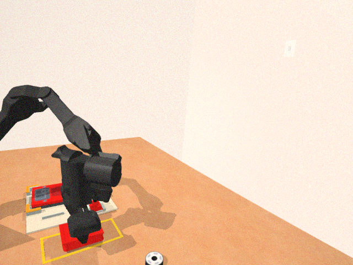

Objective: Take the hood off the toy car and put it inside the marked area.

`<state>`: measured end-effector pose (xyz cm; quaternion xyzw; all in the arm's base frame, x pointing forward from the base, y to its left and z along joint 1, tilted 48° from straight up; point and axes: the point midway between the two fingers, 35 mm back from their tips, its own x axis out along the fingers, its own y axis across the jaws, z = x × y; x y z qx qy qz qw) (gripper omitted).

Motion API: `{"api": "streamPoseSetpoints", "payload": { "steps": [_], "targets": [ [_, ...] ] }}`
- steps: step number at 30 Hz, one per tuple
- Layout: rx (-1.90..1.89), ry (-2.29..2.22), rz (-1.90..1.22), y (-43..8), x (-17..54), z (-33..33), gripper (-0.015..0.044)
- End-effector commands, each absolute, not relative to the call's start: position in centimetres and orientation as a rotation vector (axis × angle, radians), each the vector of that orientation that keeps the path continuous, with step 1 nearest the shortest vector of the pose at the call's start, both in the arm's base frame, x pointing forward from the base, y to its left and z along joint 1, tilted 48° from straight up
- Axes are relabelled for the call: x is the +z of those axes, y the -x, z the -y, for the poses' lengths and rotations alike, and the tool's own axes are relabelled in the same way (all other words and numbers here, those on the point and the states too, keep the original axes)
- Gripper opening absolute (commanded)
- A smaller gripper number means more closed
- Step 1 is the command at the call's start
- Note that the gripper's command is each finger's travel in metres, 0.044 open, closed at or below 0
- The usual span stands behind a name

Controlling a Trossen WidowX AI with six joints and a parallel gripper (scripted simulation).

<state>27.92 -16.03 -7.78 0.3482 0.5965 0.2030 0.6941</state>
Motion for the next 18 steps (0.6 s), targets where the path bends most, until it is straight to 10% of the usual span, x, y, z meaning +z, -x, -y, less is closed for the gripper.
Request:
{"api": "streamPoseSetpoints", "payload": {
  "steps": [1, 9, 18],
  "targets": [
    [0.451, -0.785, -1.329, -28.01, -7.94, 15.82, 0.0000],
    [0.451, -0.785, -1.329, -28.08, -8.18, 15.56, 0.0000],
    [0.453, -0.778, -1.332, -28.01, -8.07, 15.71, 0.0236]
  ]
}}
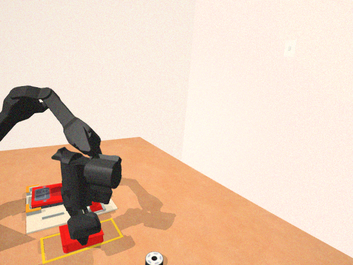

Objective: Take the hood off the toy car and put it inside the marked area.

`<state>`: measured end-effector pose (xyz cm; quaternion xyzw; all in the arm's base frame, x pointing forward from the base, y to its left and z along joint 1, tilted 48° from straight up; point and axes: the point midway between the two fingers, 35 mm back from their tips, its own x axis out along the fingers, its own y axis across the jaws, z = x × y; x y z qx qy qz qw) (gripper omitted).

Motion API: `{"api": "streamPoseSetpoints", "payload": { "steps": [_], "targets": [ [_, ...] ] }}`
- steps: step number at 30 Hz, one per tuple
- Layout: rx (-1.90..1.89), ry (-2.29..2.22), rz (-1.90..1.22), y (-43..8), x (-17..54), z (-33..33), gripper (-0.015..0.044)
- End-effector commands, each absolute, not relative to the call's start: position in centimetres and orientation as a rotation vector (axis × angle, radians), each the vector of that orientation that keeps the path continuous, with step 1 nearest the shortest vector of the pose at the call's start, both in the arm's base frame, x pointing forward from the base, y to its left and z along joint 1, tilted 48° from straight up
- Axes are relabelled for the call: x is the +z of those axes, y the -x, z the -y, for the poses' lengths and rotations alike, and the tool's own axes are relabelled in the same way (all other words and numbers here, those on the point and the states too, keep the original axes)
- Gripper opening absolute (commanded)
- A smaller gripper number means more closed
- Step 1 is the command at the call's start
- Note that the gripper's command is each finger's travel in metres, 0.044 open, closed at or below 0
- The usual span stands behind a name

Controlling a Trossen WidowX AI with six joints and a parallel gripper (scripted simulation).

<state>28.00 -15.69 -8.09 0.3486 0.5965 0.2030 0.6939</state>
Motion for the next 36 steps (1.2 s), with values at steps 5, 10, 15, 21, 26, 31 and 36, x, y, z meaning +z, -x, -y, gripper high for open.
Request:
{"api": "streamPoseSetpoints", "payload": {
  "steps": [5, 10, 15, 21, 26, 31, 36],
  "targets": [
    [0.453, -0.778, -1.332, -28.0, -8.1, 15.7, 0.0367],
    [0.453, -0.778, -1.332, -27.9, -7.7, 16.1, 0.0440],
    [0.453, -0.780, -1.330, -27.2, -5.2, 19.0, 0.0440],
    [0.455, -0.782, -1.328, -26.4, -3.2, 20.8, 0.0440],
    [0.455, -0.782, -1.328, -26.4, -3.2, 20.8, 0.0440],
    [0.455, -0.782, -1.328, -26.4, -3.2, 20.8, 0.0440],
    [0.455, -0.782, -1.328, -26.4, -3.2, 20.8, 0.0440]
  ]
}}
